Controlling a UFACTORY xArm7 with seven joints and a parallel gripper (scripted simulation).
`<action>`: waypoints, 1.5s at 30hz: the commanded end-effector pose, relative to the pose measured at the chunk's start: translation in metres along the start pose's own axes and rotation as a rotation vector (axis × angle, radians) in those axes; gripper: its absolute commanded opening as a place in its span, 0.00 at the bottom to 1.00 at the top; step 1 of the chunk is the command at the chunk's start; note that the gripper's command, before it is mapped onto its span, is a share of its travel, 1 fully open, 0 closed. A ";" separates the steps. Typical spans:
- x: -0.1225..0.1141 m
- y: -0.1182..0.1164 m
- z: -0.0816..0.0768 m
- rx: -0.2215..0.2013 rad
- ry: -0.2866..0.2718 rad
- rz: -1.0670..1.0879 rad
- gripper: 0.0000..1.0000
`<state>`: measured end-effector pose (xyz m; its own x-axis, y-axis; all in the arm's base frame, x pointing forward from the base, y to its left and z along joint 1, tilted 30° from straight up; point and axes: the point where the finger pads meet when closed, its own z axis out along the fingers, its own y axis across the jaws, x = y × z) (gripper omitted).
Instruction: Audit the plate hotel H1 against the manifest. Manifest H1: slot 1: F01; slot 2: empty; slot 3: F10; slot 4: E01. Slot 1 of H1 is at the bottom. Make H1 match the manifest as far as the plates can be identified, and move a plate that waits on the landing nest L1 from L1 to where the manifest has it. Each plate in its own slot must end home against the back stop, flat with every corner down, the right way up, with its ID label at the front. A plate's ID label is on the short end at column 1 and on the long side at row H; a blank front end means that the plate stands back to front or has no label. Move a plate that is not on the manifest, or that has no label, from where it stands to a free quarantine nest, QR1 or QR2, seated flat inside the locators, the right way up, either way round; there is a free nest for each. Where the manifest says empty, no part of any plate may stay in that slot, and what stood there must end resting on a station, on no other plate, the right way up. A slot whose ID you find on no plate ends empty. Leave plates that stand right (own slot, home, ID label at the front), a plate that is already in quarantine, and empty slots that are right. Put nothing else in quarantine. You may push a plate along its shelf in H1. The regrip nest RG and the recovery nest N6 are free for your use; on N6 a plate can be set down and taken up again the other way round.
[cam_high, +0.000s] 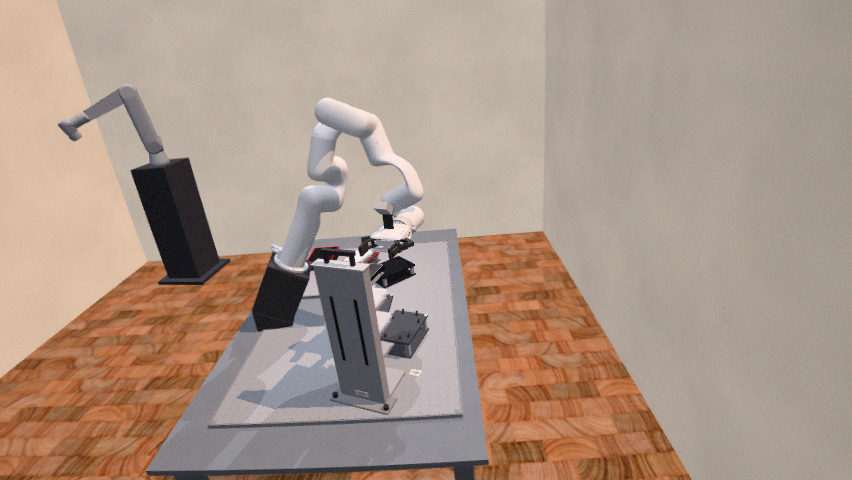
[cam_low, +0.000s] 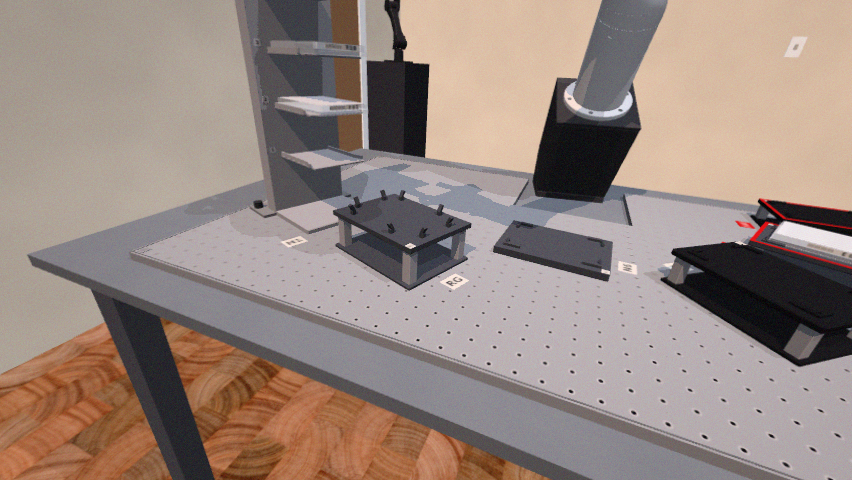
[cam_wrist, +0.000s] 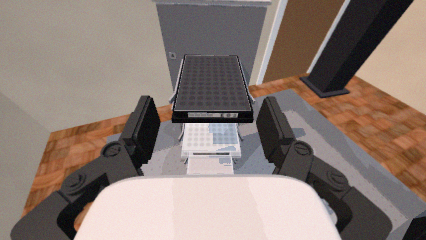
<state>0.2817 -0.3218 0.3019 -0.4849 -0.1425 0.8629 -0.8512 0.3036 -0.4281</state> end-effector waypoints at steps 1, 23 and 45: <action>0.001 -0.001 0.000 0.000 0.001 0.003 1.00; 0.001 -0.001 -0.024 0.000 0.001 0.003 1.00; -0.036 -0.001 -0.030 0.000 0.001 0.003 1.00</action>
<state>0.3005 -0.2895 0.2864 -0.4845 -0.1436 0.8629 -0.8515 0.3034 -0.4276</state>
